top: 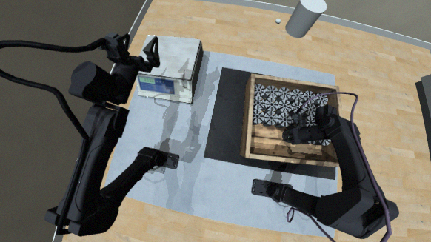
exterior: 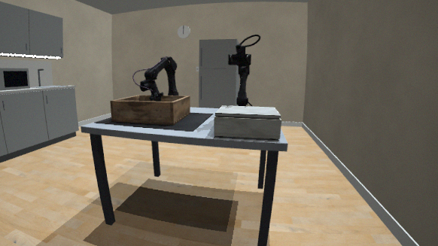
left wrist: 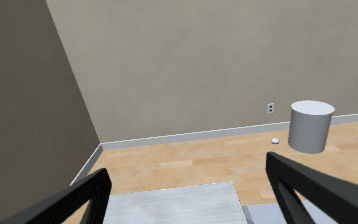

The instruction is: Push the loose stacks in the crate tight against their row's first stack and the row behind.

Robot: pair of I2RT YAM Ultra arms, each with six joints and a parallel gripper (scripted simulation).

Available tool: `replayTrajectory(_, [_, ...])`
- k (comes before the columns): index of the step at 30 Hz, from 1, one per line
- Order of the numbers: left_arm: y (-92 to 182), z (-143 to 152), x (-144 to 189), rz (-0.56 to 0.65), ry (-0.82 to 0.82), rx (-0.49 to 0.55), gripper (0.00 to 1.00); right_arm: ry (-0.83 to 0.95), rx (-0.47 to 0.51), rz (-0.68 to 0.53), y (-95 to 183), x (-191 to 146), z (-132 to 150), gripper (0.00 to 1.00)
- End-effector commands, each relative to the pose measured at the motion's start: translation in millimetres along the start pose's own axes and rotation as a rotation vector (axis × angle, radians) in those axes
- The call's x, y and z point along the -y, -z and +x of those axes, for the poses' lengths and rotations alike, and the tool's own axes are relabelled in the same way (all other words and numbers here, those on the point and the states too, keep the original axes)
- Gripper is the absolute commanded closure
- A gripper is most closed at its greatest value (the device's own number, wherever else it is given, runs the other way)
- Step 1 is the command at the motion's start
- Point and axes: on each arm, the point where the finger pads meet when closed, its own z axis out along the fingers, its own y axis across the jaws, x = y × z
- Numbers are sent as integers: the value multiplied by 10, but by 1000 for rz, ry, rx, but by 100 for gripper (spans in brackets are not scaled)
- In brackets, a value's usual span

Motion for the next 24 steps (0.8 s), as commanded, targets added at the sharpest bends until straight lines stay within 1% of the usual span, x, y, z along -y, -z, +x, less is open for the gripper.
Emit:
replayTrajectory(1, [155, -328, -2, 4, -3, 76, 0, 11, 24, 48, 95, 157, -71, 99])
replayTrajectory(4, [155, -328, -2, 4, -3, 76, 0, 15, 35, 55, 130, 153, -72, 99])
replayTrajectory(7, [155, -328, -2, 4, -3, 76, 0, 9, 22, 46, 95, 182, -69, 99])
replayTrajectory(20, [155, -328, -2, 4, -3, 76, 0, 10, 24, 48, 126, 244, -68, 99])
replayTrajectory(21, [155, -328, -2, 4, -3, 76, 0, 14, 34, 56, 161, 240, -70, 99])
replayTrajectory(24, [155, -328, -2, 4, -3, 76, 0, 10, 24, 49, 137, 270, -64, 99])
